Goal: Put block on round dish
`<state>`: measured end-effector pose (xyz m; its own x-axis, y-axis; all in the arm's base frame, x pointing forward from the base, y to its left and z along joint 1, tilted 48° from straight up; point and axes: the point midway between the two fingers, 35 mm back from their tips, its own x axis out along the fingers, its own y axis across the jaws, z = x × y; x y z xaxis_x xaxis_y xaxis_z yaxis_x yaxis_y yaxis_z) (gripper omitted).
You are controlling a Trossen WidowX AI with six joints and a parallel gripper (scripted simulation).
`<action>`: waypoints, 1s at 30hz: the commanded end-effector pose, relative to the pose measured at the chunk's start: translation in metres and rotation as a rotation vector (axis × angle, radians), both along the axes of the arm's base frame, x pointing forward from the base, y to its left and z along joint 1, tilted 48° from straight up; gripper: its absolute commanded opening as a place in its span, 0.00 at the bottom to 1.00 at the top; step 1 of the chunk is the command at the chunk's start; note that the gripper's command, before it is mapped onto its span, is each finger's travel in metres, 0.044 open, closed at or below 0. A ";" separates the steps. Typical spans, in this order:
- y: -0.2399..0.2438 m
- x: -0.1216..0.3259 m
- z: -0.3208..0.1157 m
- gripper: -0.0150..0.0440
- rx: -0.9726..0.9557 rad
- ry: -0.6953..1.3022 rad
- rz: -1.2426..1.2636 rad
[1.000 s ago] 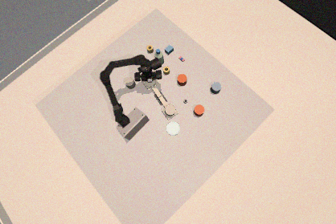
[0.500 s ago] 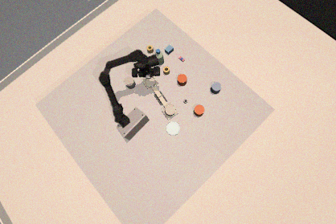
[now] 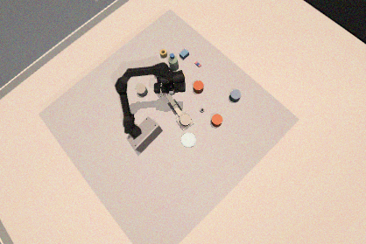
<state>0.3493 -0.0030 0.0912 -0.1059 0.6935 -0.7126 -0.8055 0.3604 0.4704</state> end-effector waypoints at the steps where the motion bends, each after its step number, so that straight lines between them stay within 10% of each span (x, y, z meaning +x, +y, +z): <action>1: -0.022 -0.001 -0.027 0.25 -0.009 0.004 -0.002; 30: -0.120 -0.055 -0.189 0.25 -0.002 -0.016 0.089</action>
